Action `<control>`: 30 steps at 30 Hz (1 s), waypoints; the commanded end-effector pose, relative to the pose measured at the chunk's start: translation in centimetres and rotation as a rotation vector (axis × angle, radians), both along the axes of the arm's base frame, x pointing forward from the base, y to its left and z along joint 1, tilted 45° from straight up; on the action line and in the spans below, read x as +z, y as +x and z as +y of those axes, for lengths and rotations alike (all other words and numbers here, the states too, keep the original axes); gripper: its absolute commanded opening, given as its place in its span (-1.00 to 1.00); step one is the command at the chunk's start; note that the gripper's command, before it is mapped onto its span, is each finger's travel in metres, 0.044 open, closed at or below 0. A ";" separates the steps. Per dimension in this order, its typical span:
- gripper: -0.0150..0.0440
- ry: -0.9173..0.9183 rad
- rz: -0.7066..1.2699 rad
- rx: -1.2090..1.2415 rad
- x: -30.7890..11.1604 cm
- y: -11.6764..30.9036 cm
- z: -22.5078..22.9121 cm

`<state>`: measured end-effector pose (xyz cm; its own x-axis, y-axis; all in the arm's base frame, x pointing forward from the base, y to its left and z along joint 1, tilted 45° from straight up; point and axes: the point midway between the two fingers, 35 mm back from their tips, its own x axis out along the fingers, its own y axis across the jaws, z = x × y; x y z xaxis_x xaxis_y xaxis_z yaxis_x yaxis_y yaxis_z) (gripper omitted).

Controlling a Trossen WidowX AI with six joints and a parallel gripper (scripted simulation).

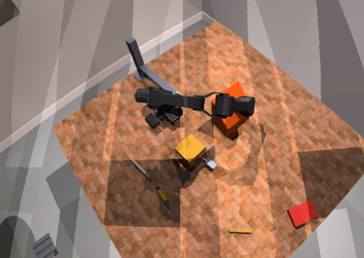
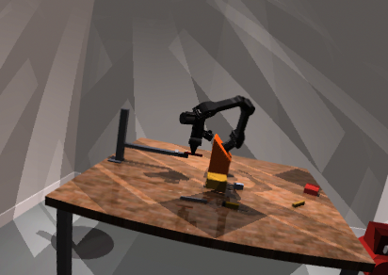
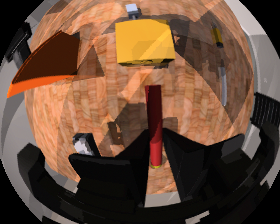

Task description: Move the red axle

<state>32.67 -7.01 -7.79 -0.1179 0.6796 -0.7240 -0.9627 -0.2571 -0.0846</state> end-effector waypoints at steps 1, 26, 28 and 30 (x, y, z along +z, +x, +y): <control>-0.49 -0.006 0.009 -0.001 -1.5 -2.0 -2.0; -0.49 0.002 0.006 0.012 -6.1 -10.8 -8.0; -0.49 0.002 0.006 0.012 -6.2 -10.8 -7.8; -0.49 0.002 0.005 0.012 -6.4 -10.9 -7.7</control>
<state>22.02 -14.94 -13.91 -0.1229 0.6804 -0.7225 -0.9622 -0.2600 -0.0812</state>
